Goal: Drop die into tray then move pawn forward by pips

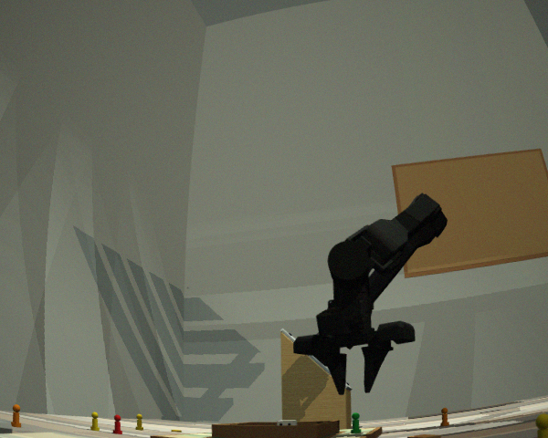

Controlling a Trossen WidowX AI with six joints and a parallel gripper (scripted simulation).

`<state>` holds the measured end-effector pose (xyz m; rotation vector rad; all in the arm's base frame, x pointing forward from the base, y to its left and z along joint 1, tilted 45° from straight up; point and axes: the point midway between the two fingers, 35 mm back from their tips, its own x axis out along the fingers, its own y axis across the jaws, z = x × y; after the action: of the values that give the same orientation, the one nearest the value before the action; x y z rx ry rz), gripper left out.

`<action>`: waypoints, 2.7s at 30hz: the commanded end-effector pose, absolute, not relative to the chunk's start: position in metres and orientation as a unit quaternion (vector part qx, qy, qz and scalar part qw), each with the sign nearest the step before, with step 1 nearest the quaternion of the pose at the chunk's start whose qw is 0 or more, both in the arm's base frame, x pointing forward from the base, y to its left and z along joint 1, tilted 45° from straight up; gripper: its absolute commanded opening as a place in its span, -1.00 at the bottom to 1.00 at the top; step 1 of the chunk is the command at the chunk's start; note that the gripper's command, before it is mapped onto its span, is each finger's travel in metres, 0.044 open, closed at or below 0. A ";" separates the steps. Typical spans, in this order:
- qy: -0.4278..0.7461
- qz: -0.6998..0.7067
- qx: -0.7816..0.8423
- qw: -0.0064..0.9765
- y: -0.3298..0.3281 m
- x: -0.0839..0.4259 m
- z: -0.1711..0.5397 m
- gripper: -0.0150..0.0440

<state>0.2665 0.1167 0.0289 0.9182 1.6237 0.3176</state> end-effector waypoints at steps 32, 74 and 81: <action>0.691 0.153 0.385 0.592 0.152 0.263 -0.003 0.19; 0.692 0.150 0.376 0.597 0.094 0.271 0.049 -0.49; 0.692 0.152 0.383 0.593 0.068 0.266 0.079 -0.49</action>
<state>0.2681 0.0761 0.0670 0.8934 1.6142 0.3439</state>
